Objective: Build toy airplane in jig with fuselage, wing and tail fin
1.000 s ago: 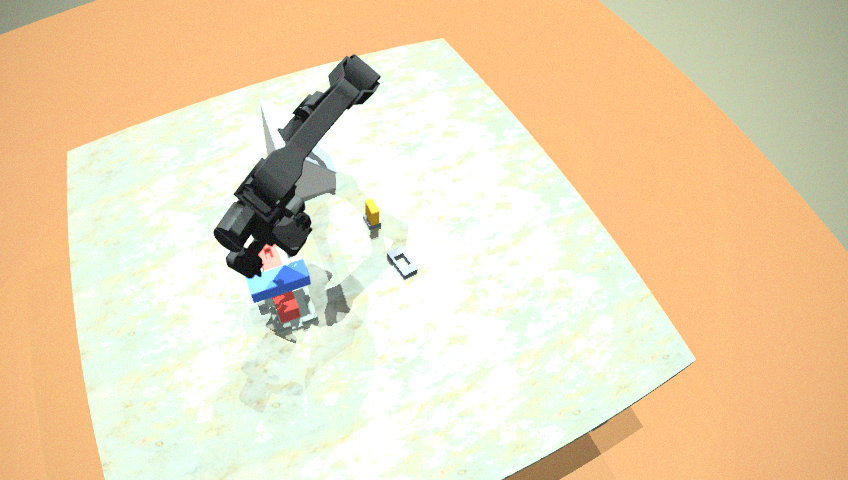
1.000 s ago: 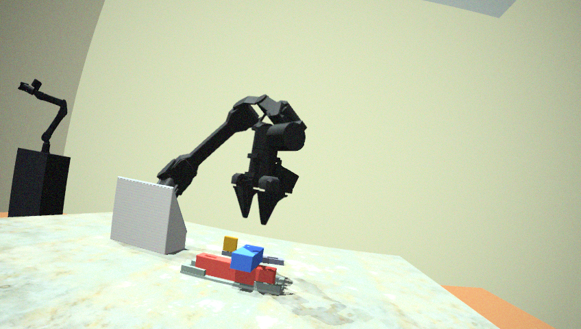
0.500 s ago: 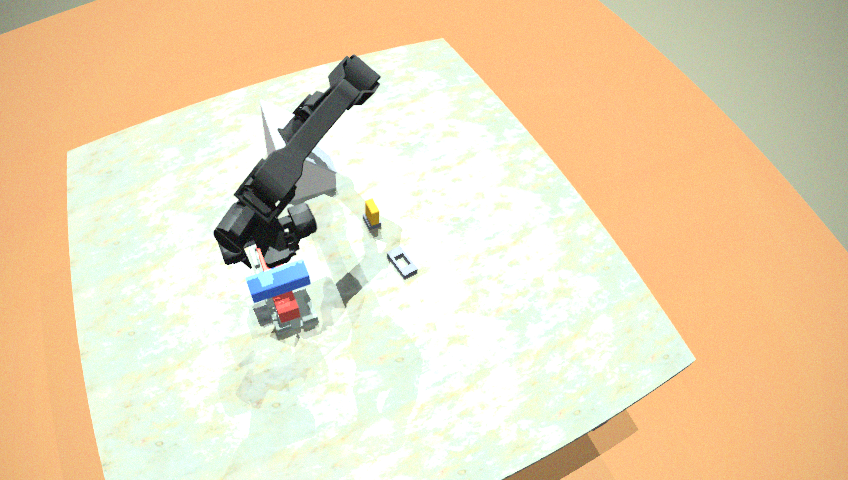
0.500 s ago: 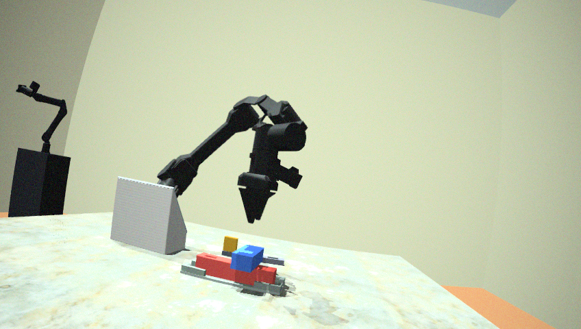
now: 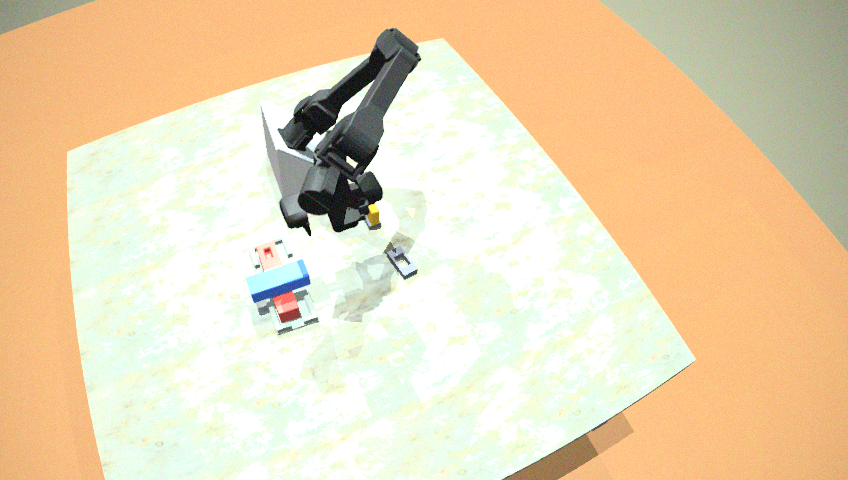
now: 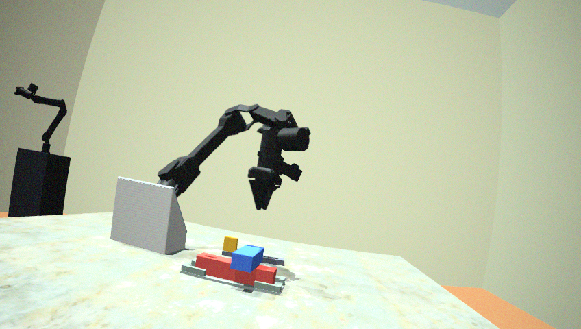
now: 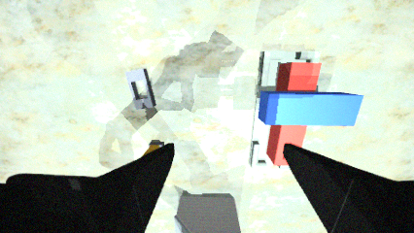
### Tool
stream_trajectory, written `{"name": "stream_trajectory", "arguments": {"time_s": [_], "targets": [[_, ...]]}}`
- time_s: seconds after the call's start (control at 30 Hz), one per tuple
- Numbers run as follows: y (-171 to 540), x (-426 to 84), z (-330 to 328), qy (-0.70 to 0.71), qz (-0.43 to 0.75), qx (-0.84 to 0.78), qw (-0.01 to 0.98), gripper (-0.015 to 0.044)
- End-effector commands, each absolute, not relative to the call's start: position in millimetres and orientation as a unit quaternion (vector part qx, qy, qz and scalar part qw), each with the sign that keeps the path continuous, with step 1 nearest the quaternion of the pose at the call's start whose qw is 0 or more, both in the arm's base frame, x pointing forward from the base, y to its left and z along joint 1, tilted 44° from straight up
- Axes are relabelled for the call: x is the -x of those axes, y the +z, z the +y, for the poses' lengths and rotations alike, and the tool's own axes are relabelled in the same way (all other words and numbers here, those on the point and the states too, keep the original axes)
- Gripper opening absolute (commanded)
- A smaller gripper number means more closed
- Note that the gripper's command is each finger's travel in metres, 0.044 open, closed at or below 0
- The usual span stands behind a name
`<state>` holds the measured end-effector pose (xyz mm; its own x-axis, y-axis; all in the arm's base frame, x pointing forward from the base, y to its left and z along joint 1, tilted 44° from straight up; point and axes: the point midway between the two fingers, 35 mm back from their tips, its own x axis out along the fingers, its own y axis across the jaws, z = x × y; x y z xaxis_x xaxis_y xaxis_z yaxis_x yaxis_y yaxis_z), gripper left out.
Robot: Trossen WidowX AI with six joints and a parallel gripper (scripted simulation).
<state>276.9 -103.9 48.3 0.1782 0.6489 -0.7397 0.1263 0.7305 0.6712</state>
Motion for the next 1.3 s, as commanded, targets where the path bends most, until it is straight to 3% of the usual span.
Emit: {"name": "stream_trajectory", "arguments": {"time_s": [0.0, 0.37, 1.27], "targets": [[77.7, -259.9, -63.5, 0.186, 0.615, -0.324, 0.695, 0.0440], [120.0, -199.4, 22.8, 0.197, 0.612, -0.331, 0.690, 0.0440], [64.7, -213.4, 75.4, 0.197, 0.612, -0.331, 0.691, 0.0440]]}}
